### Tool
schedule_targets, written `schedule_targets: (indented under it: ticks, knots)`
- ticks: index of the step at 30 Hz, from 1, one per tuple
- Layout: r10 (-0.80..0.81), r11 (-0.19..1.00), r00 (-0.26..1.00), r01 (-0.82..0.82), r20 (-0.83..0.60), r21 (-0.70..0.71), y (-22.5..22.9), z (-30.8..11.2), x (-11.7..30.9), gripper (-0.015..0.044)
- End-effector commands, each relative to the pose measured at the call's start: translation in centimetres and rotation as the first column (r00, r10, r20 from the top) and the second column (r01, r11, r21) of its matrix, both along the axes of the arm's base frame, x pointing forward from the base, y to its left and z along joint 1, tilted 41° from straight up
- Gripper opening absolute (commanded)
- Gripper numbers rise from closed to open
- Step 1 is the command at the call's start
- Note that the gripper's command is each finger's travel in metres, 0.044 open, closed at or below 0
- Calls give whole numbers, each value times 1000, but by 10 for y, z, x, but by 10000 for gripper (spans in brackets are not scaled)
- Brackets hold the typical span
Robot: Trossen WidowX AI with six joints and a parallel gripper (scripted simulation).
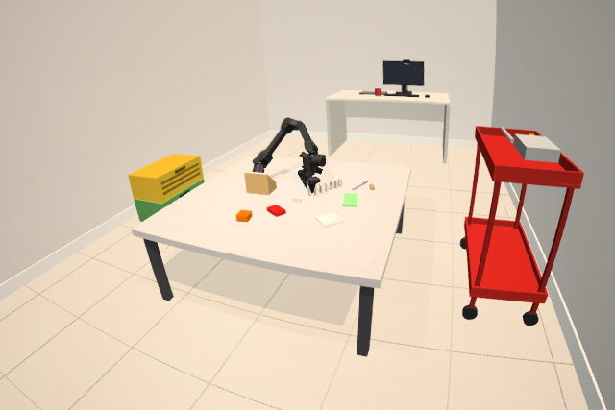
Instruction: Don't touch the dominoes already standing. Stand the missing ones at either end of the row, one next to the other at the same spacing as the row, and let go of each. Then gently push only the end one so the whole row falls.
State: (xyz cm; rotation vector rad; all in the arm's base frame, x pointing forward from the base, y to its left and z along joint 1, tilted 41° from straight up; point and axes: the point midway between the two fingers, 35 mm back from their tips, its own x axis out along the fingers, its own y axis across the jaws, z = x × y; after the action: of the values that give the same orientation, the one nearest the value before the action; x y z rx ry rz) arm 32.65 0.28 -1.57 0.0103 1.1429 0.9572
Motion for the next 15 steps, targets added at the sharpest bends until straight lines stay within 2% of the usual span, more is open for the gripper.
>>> schedule_targets:
  ticks: [1, 5, 9, 15]
  knots:
    - [-4, 1000, 1000, 4, 0, 2, -8, 8, 2, 440]
    - [-4, 1000, 1000, 4, 0, -9, -57, 60, 0, 440]
    - [-1, 1000, 1000, 1, -2, -6, -82, 94, -9, 440]
    - [0, 1000, 1000, 0, -2, -5, -84, 97, -10, 440]
